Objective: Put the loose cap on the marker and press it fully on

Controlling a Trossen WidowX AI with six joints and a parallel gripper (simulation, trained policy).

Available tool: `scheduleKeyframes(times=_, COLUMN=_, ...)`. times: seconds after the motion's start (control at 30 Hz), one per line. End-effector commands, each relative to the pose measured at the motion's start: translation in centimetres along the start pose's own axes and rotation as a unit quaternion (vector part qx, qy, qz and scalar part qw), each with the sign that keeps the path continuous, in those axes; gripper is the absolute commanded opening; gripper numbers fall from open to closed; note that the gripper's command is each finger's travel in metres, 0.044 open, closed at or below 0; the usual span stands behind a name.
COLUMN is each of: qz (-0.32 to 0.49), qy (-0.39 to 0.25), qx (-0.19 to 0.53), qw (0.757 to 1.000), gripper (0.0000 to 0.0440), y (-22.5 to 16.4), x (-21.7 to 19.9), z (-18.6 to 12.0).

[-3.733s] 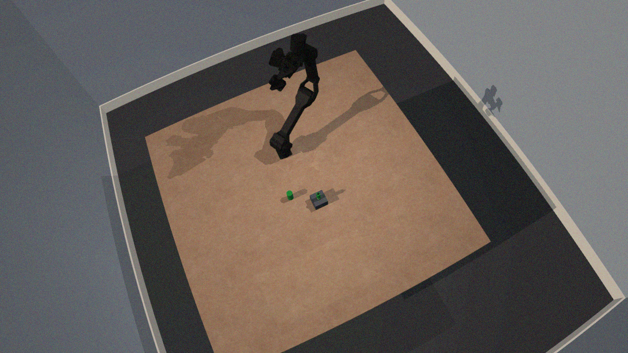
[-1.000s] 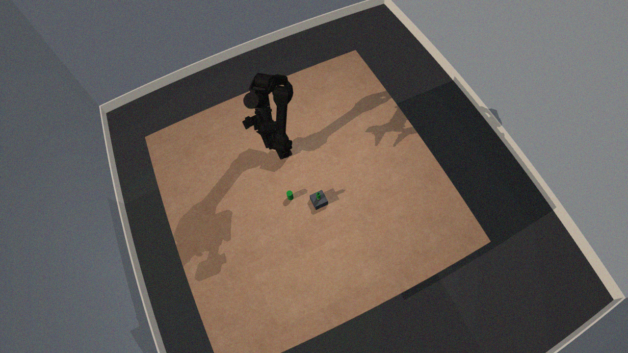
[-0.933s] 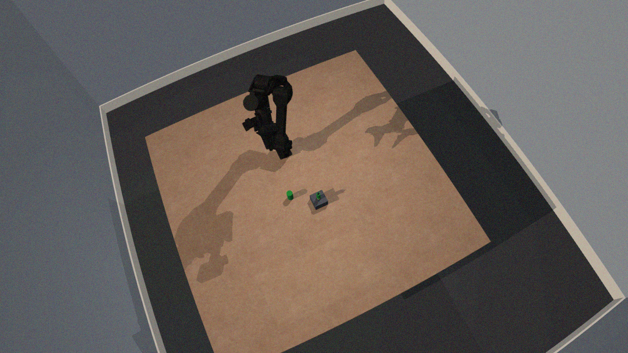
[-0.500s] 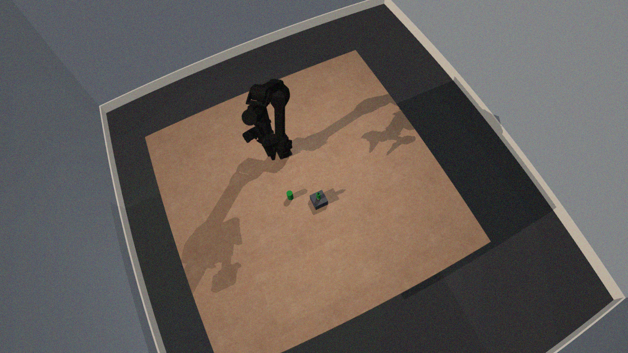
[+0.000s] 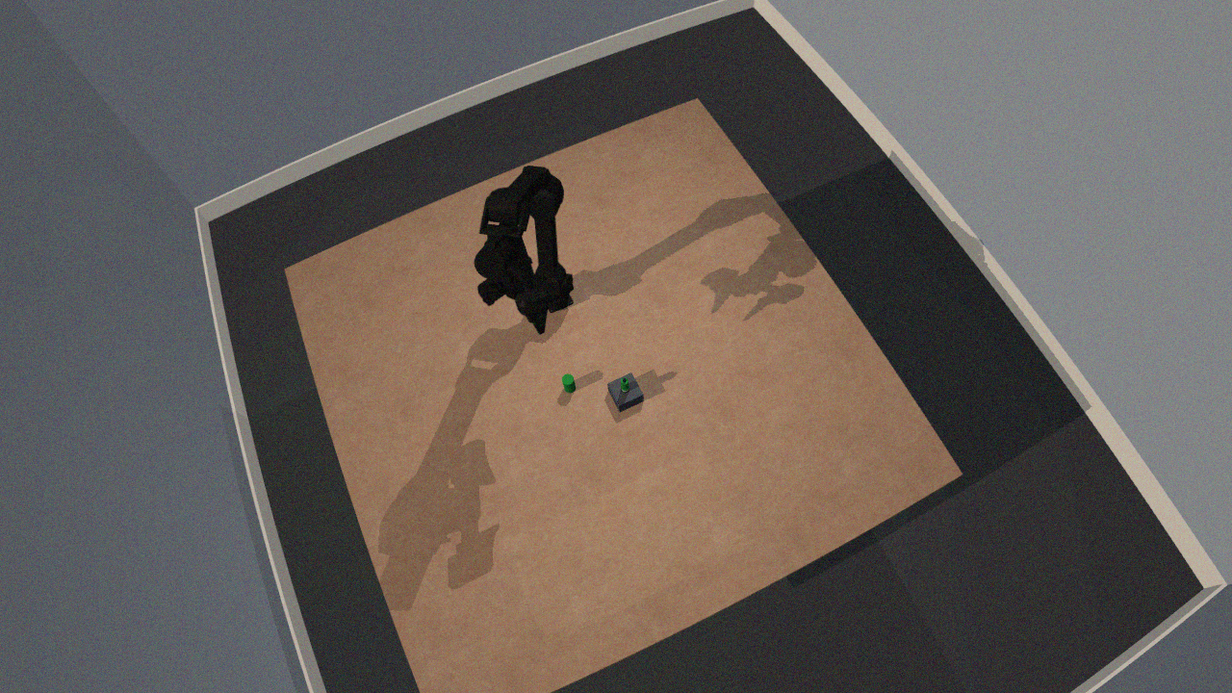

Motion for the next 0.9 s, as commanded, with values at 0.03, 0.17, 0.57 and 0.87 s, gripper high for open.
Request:
scheduleKeyframes(times=0.03, qz=-0.003, qy=-0.018, qx=0.013, qw=1.0, gripper=0.0317, y=0.3, x=0.0, z=1.2)
scheduleKeyframes(times=0.17, qz=-0.006, qy=-0.031, qx=0.024, qw=0.999, gripper=0.0317, y=0.5, x=0.0, z=2.2)
scheduleKeyframes(times=0.57, qz=-0.014, qy=-0.073, qx=0.054, qw=0.996, gripper=0.0316, y=0.9, x=0.0, z=5.3)
scheduleKeyframes(times=0.87, qz=-0.02, qy=-0.106, qx=0.074, qw=0.991, gripper=0.0315, y=1.1, x=-0.2, z=7.6)
Point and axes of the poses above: the point midway between the two fingers, 35 mm back from their tips, its own z axis out along the fingers, its own x axis across the jaws, y = z × x, the point moved 2 cm from there along -z, back along the fingers, and after that the axes turned 7 degrees about -z, right-handed, at the moved point
